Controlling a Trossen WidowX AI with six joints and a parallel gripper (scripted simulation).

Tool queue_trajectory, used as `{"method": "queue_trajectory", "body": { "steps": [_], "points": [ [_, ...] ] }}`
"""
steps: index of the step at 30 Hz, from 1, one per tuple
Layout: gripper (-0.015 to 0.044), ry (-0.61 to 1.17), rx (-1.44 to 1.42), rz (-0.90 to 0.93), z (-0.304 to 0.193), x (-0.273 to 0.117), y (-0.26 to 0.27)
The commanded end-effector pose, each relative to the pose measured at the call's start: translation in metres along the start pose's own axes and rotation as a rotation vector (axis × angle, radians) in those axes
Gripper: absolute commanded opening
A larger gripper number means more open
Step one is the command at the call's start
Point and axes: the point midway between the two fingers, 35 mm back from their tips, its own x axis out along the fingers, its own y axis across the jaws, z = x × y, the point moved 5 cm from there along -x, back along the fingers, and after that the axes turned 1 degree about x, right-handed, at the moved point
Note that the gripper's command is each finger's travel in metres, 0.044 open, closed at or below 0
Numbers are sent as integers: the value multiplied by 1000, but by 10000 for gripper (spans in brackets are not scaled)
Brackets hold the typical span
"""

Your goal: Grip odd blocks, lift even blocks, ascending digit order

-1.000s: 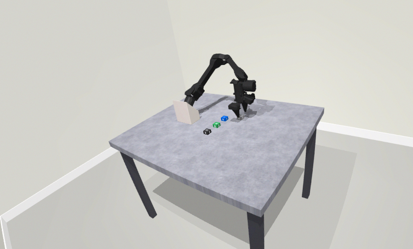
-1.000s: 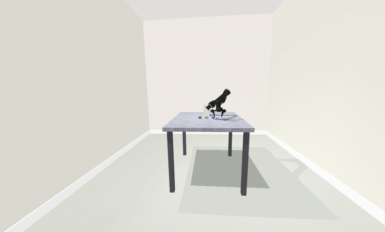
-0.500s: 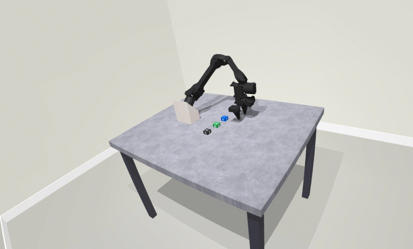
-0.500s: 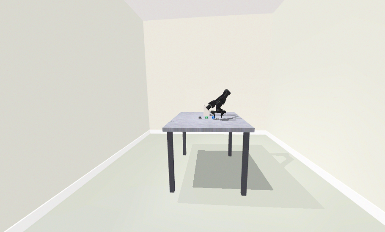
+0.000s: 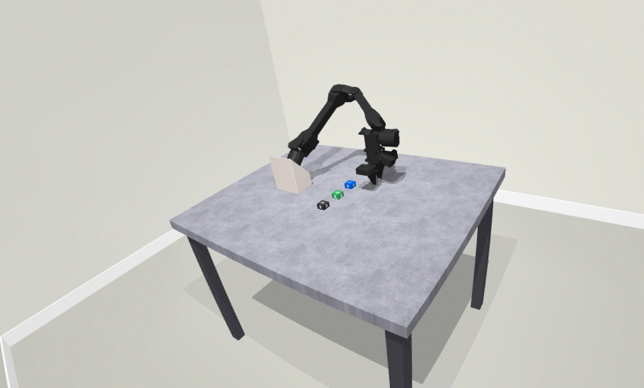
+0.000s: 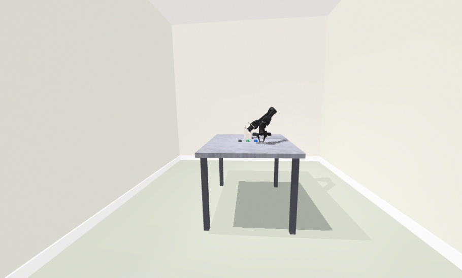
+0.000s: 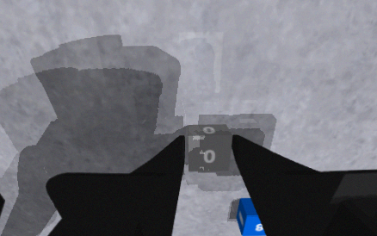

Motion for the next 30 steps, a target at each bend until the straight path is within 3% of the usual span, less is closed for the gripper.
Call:
{"method": "queue_trajectory", "body": {
  "steps": [1,30],
  "points": [
    [120,1,4,1,0,1,-1],
    [120,1,4,0,0,-13,-1]
  ]
}}
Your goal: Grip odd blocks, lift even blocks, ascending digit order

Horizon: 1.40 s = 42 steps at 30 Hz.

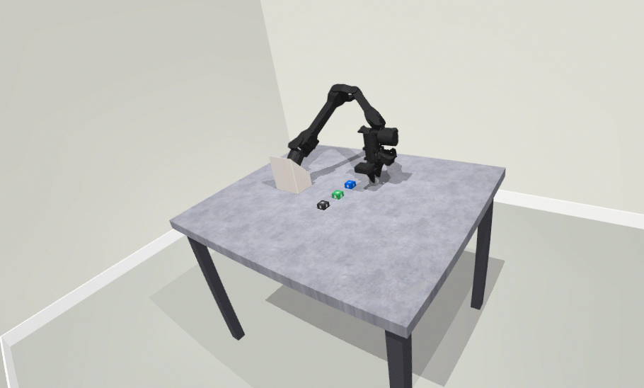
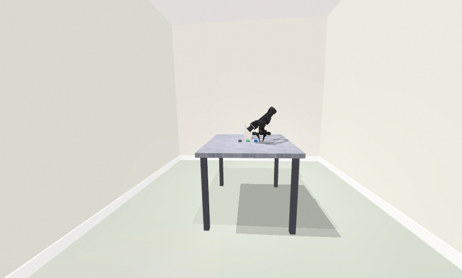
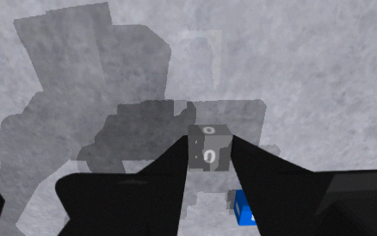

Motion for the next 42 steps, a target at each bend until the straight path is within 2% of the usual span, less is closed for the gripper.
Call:
{"method": "queue_trajectory", "body": {
  "steps": [1,37,42],
  "points": [
    [120,-7,-10,3,2,-7,2],
    [120,-7,-10,3,2,8,2],
    [251,-7,-10,3,2,8,2]
  ]
}}
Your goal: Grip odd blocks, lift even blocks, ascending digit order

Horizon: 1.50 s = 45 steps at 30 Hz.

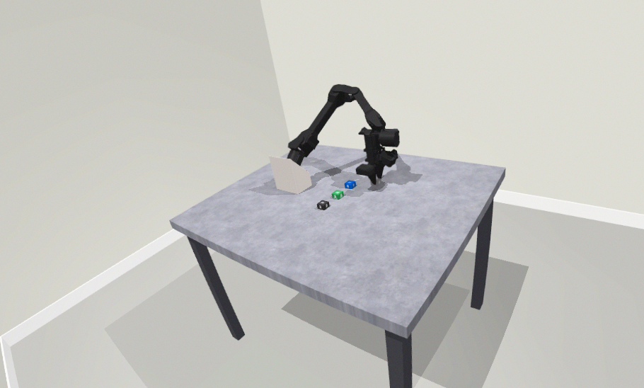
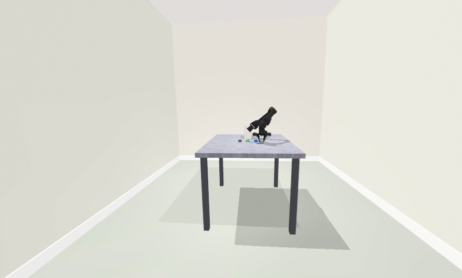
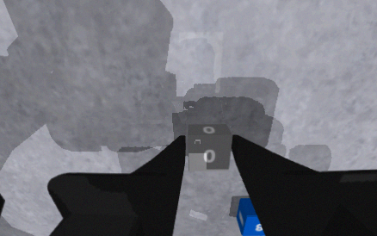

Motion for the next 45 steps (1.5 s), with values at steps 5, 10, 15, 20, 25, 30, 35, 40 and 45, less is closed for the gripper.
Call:
{"method": "queue_trajectory", "body": {
  "steps": [5,10,15,20,25,30,35,40,45],
  "points": [
    [383,2,5,0,-1,1,-1],
    [400,2,5,0,0,-2,-1],
    [400,2,5,-1,0,-35,-1],
    [348,1,5,-4,1,-46,-2],
    [216,3,6,-6,0,-113,-2],
    [120,3,6,-5,0,-116,-1],
    [120,3,6,-5,0,-116,-1],
    [120,2,7,-7,0,-116,-5],
    [120,-5,15,-43,-6,-122,-89]
  ]
}}
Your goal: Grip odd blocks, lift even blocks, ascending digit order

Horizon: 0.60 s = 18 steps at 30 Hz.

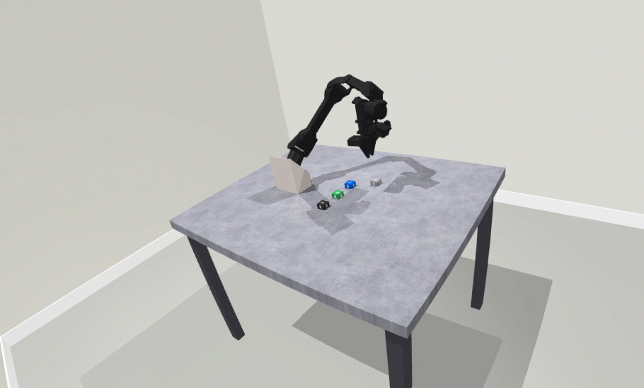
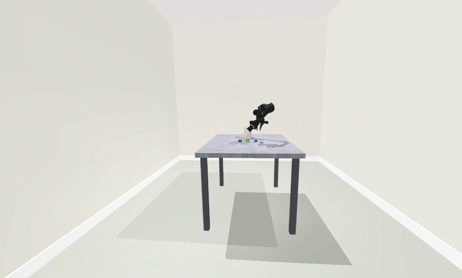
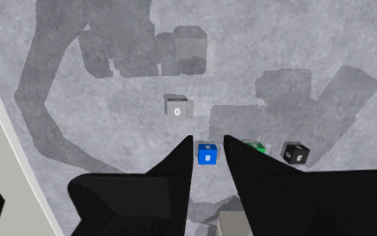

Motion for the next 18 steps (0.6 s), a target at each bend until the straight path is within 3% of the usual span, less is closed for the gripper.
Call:
{"method": "queue_trajectory", "body": {
  "steps": [1,11,17,18],
  "points": [
    [120,11,39,-19,-13,0,-69],
    [120,20,33,5,-85,5,-198],
    [120,20,32,9,-89,6,-203],
    [146,20,32,9,-89,9,-203]
  ]
}}
